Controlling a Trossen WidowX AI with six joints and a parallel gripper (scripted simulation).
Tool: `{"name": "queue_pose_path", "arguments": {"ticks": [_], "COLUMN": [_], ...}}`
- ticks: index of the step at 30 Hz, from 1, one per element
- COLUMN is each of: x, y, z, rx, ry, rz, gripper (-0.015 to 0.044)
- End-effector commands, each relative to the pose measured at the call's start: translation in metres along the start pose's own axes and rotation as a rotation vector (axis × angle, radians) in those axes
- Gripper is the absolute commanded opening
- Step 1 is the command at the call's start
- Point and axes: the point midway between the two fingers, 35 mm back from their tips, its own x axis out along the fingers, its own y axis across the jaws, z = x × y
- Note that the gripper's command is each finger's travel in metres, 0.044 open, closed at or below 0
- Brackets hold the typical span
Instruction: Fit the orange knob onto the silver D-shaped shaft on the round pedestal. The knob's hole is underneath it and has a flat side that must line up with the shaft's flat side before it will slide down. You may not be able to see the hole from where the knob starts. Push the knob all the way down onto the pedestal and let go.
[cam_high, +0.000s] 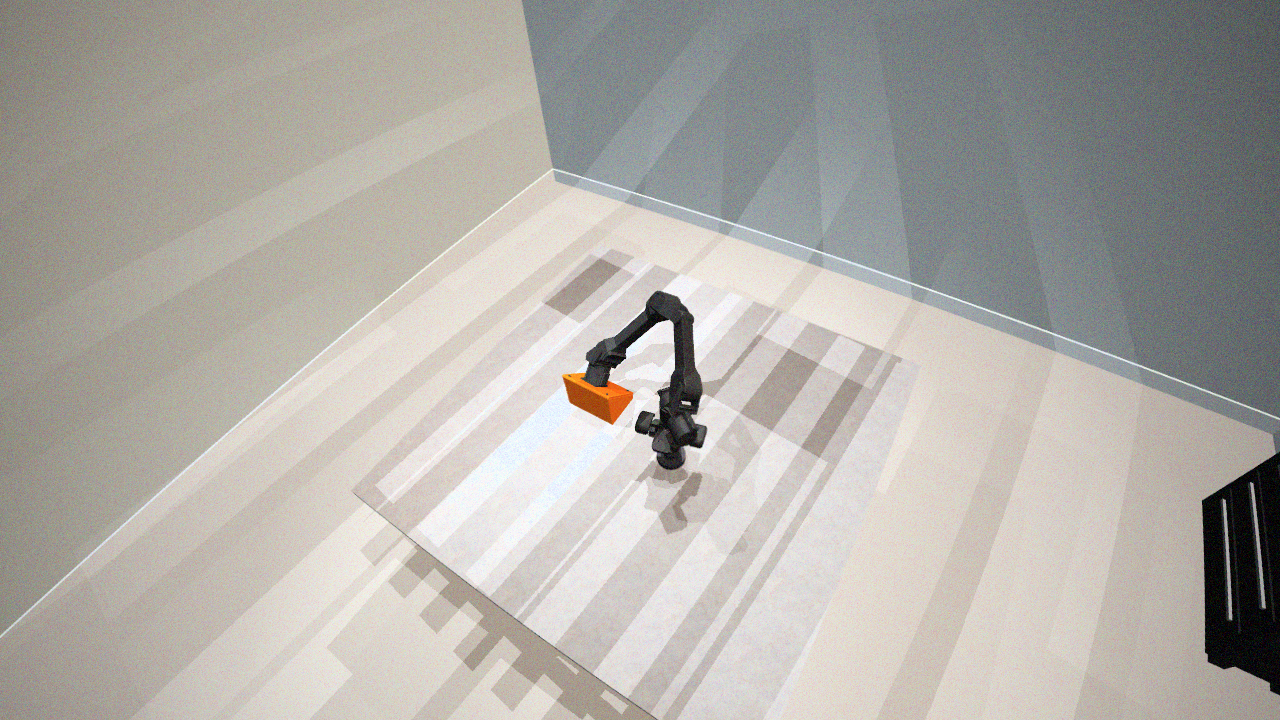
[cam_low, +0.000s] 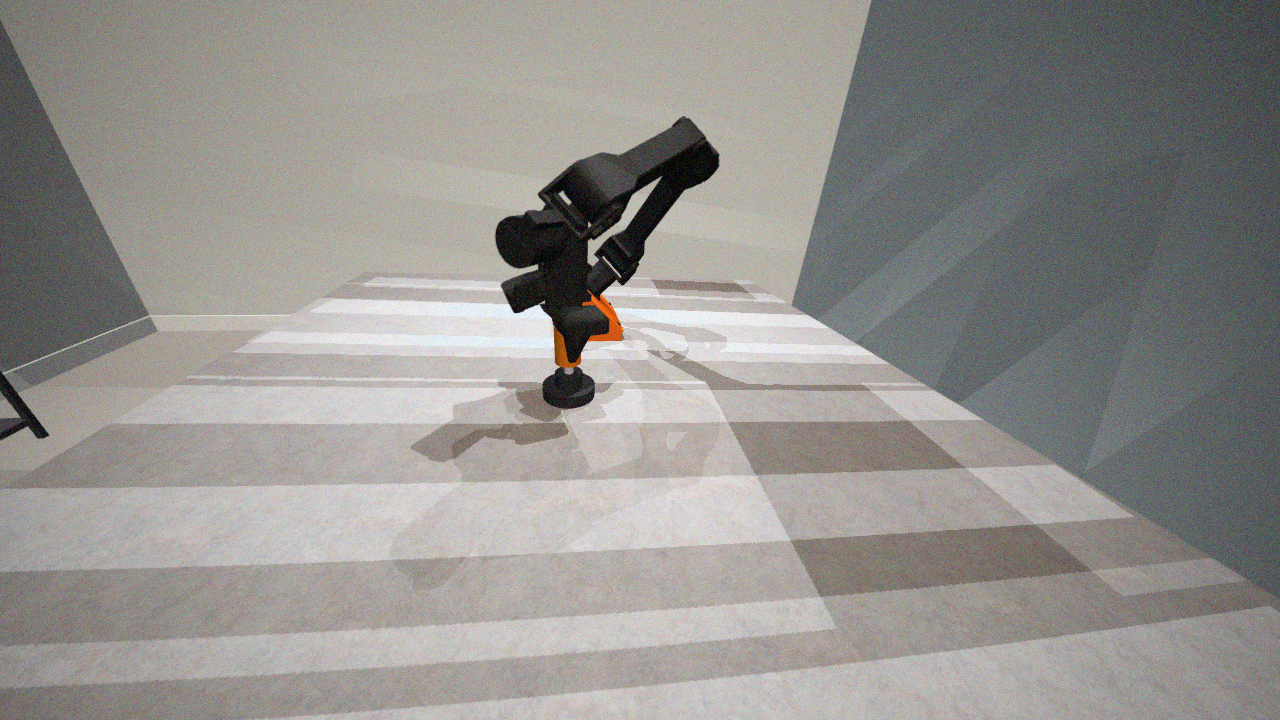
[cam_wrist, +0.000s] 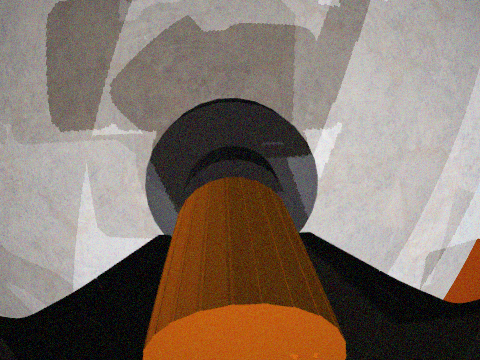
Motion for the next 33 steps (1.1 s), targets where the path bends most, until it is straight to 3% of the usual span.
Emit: {"name": "queue_pose_path", "arguments": {"ticks": [1, 33], "x": [-0.0011, 0.0020], "y": [-0.0013, -0.0011], "z": [0.0003, -0.0016], "rx": [0.007, 0.007], "ry": [-0.003, -0.003], "rz": [0.002, 0.002], "gripper": [0.0000, 0.0000]}}
